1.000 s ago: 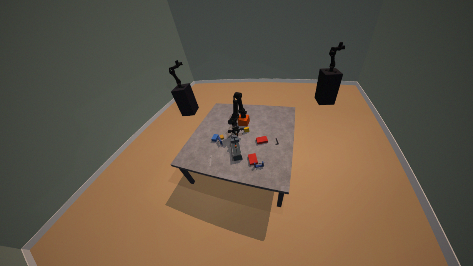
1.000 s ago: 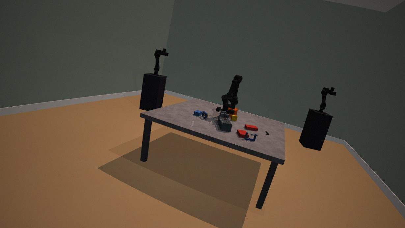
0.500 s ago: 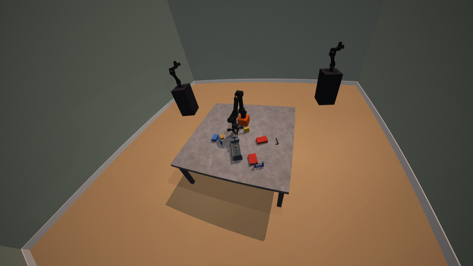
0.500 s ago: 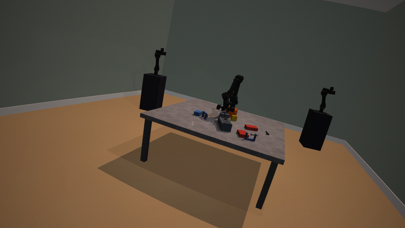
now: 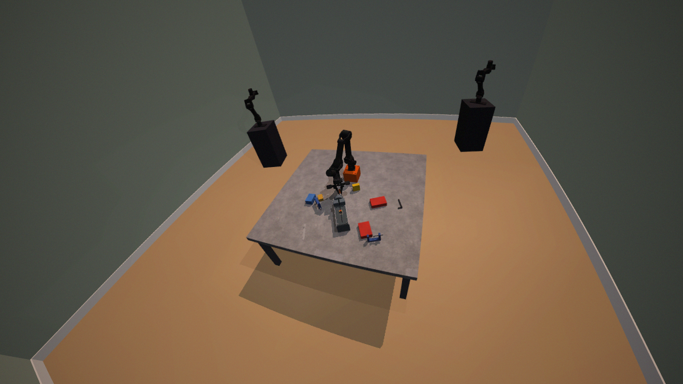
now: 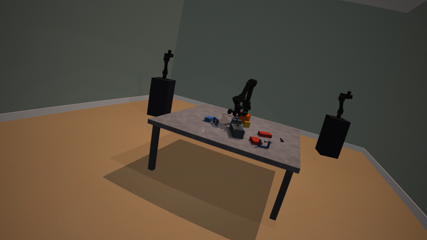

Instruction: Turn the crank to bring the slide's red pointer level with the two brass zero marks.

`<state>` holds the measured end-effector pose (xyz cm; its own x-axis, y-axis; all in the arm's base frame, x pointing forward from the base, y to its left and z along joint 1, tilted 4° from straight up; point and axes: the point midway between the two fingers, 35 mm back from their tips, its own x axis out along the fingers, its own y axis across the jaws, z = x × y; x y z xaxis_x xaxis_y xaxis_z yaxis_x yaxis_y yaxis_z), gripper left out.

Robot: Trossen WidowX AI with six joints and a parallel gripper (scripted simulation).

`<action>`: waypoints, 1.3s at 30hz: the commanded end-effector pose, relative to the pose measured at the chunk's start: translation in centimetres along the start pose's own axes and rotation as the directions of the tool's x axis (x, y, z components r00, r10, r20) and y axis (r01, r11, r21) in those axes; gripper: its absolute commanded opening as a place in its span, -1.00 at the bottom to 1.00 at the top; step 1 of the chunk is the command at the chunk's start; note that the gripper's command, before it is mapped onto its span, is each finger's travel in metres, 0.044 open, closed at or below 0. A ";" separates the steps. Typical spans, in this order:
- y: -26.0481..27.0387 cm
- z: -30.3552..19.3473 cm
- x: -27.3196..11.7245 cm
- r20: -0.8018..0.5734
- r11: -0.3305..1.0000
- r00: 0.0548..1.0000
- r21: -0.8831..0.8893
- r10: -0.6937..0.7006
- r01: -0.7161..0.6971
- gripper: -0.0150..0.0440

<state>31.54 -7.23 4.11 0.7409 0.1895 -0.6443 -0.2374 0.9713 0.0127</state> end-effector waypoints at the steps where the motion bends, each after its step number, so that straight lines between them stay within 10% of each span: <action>1: -0.7 0.4 -0.4 0.011 1.000 1.000 -0.004 -0.016 0.016 -0.49; 39: -2.2 0.4 -0.5 0.011 1.000 1.000 -0.005 -0.017 0.017 -0.49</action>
<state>31.78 -8.55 4.56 0.7441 0.2020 -0.6368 -0.2475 0.9687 0.0182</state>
